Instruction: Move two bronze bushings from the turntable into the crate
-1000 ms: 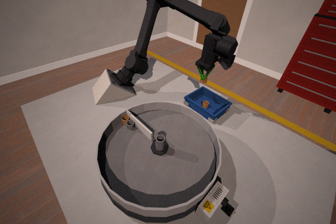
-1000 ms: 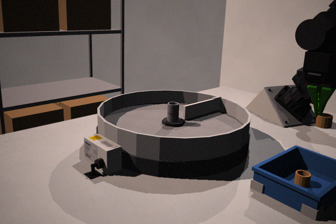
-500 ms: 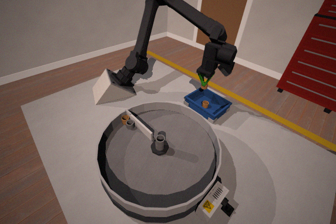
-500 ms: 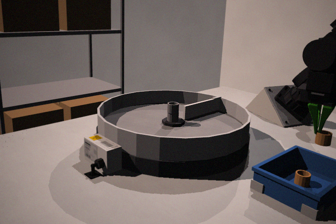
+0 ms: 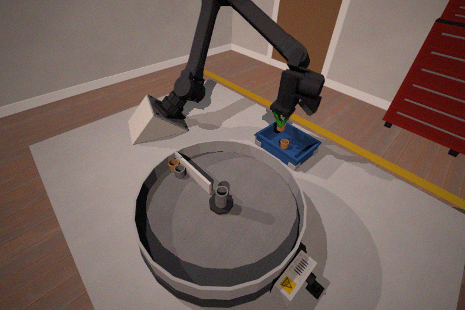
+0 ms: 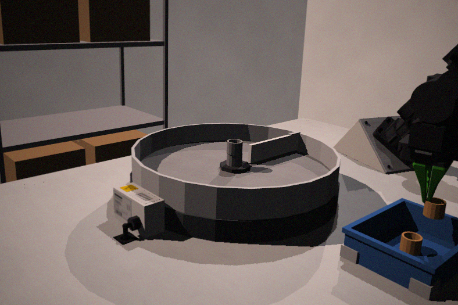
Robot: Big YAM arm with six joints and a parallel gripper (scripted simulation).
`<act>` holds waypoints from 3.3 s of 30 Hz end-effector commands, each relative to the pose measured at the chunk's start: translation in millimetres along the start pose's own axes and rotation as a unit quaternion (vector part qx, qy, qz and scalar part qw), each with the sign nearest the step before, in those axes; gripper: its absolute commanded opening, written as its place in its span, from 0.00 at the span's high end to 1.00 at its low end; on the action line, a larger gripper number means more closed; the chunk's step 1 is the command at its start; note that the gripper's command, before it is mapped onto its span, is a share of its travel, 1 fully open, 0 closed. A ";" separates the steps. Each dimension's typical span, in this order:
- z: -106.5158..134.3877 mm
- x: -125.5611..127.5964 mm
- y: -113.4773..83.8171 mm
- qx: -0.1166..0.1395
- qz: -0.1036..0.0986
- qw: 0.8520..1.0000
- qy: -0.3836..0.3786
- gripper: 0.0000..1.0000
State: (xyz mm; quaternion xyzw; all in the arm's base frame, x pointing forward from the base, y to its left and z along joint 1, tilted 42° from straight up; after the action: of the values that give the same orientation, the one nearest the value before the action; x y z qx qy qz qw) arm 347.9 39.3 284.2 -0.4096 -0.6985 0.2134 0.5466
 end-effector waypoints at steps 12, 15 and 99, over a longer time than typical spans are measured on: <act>0.3 0.5 -5.7 -0.011 0.002 1.000 0.005 1.00; 0.3 0.5 -5.7 -0.011 0.002 1.000 0.005 1.00; 4.0 -0.7 -2.6 -0.019 0.002 1.000 0.002 1.00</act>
State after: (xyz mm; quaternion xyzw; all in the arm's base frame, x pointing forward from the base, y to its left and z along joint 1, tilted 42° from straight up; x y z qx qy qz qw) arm 343.2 42.8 271.9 -0.4087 -0.6947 0.2141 0.5518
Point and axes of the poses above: the point where the finger pads meet when closed, its own y axis out along the fingers, its own x axis across the jaws, z = x × y, the point moved 4 cm from there along -y, back along the fingers, and after that the axes turned 3 degrees about y, right-handed, at the moved point
